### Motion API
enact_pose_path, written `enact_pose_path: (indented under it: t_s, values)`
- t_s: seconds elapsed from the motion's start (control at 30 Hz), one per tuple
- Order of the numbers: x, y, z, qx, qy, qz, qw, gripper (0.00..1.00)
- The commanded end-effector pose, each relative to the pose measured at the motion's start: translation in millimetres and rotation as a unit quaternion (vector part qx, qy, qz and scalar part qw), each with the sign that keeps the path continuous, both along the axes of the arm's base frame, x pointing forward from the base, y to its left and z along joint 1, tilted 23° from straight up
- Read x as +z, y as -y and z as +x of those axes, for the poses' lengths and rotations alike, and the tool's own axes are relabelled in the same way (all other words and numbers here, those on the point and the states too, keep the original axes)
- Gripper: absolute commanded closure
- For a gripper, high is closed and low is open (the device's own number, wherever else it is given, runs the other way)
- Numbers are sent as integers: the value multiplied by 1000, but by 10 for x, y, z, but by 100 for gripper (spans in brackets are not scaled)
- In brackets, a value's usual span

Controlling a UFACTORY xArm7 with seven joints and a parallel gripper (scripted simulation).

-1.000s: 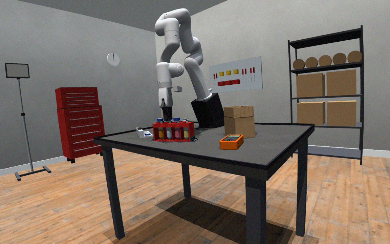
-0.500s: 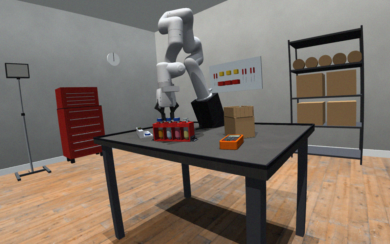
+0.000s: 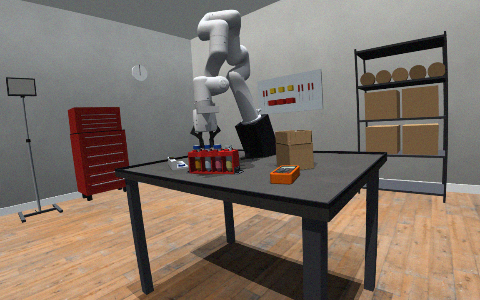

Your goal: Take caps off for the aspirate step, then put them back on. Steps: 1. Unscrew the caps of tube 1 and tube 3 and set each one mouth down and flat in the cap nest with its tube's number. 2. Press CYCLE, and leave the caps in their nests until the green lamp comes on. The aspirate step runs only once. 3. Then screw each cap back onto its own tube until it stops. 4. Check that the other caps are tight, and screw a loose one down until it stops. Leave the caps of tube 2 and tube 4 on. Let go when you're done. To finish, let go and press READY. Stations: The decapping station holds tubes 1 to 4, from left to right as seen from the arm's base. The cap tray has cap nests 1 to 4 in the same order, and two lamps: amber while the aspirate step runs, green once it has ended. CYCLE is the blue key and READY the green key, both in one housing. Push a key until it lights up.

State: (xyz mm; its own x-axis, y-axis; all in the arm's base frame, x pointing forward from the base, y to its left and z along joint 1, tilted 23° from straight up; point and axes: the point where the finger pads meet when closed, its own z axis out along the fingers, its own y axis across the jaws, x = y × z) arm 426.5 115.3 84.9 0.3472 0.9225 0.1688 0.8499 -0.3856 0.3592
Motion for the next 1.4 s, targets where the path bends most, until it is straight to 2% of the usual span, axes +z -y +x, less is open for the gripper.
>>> enact_pose_path:
  t_s: [0.0,0.13,0.4,0.6,0.8,0.87,1.07,1.3,1.37]
  values:
    - [7,-1,7,0,1,0,1000,100]
    - [7,-1,7,0,1,0,1000,100]
    - [8,-1,6,137,4,-59,989,100]
    - [10,-1,6,271,7,-117,955,100]
    - [11,-1,5,399,9,-173,901,100]
    - [11,-1,5,399,9,-173,901,100]
    - [13,-1,5,518,11,-224,825,100]
    - [14,-1,4,642,14,-278,715,100]
    - [15,0,4,649,14,-281,707,100]
